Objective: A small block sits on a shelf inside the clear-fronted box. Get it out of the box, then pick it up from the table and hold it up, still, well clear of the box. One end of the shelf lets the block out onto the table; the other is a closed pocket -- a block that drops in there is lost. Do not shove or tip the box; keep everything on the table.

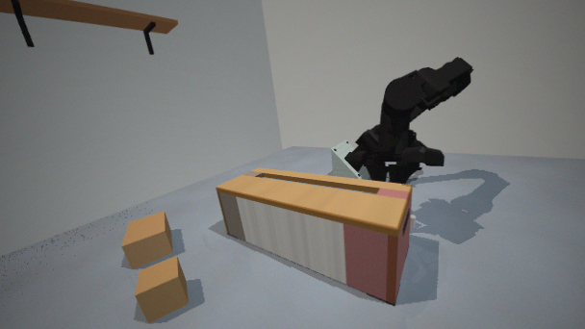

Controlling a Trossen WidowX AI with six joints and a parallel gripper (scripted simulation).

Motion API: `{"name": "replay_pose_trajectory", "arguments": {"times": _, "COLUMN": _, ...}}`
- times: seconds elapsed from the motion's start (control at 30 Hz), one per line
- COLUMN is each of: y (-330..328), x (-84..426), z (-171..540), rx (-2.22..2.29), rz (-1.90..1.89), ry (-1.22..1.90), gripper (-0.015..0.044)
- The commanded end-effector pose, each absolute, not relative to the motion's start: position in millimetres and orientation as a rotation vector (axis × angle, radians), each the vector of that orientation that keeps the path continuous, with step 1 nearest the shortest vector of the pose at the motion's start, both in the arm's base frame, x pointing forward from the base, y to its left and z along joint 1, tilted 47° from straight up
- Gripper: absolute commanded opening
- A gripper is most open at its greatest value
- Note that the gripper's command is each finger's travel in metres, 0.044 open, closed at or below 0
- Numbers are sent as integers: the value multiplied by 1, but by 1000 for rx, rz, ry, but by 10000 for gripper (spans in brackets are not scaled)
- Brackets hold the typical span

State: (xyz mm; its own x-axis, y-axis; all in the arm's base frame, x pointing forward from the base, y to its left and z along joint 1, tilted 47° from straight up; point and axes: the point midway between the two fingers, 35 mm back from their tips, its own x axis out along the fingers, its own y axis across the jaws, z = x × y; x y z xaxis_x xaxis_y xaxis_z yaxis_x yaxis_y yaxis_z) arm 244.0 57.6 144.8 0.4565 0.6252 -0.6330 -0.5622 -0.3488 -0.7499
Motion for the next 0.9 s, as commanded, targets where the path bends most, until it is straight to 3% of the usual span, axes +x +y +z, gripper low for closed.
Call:
{"name": "replay_pose_trajectory", "arguments": {"times": 0.0, "y": 55, "x": 244, "z": 144, "rx": -1336, "rz": 1207, "ry": 43, "gripper": 0}}
{"name": "replay_pose_trajectory", "arguments": {"times": 0.87, "y": 34, "x": 240, "z": 144, "rx": -334, "rz": 959, "ry": 627, "gripper": 0}}
